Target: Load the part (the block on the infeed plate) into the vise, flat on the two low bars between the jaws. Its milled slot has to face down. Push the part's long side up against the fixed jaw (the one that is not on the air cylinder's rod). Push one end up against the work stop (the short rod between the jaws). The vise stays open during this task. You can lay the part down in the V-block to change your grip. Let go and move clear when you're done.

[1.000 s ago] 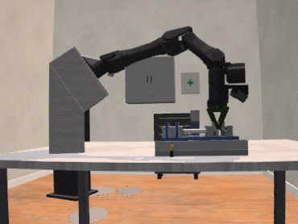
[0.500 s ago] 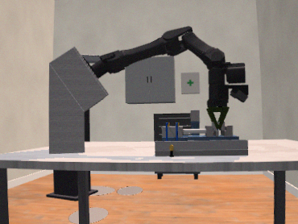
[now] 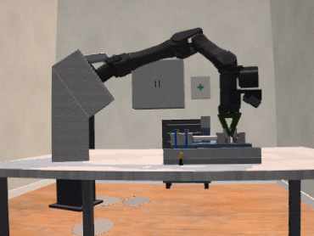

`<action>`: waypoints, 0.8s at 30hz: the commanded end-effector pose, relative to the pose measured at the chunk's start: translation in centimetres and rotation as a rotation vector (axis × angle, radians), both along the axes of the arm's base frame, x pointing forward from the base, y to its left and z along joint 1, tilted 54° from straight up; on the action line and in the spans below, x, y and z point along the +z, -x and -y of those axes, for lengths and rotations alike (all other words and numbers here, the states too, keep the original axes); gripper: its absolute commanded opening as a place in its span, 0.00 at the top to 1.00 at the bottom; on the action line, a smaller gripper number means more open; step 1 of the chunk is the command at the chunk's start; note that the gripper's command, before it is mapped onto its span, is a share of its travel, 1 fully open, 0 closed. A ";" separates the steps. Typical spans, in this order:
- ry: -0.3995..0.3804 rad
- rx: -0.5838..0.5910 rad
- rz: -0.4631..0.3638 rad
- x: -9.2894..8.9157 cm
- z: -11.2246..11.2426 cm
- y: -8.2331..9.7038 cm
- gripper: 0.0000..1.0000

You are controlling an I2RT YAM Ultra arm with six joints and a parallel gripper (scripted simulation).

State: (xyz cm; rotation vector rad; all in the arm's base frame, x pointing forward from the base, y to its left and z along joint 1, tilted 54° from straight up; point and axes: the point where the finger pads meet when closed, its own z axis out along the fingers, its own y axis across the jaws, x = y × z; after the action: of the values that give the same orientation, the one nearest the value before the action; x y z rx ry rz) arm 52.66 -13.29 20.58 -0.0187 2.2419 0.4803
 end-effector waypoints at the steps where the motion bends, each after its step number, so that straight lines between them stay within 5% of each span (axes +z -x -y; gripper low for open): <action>1: 0.025 -0.024 0.049 2.6 1.3 0.2 0.26; 24: 0.026 -0.016 0.049 5.6 2.7 4.2 0.26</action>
State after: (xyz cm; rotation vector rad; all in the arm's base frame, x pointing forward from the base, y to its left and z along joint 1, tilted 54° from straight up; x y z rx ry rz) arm 49.93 -14.54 22.91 -0.0193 2.2406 0.4740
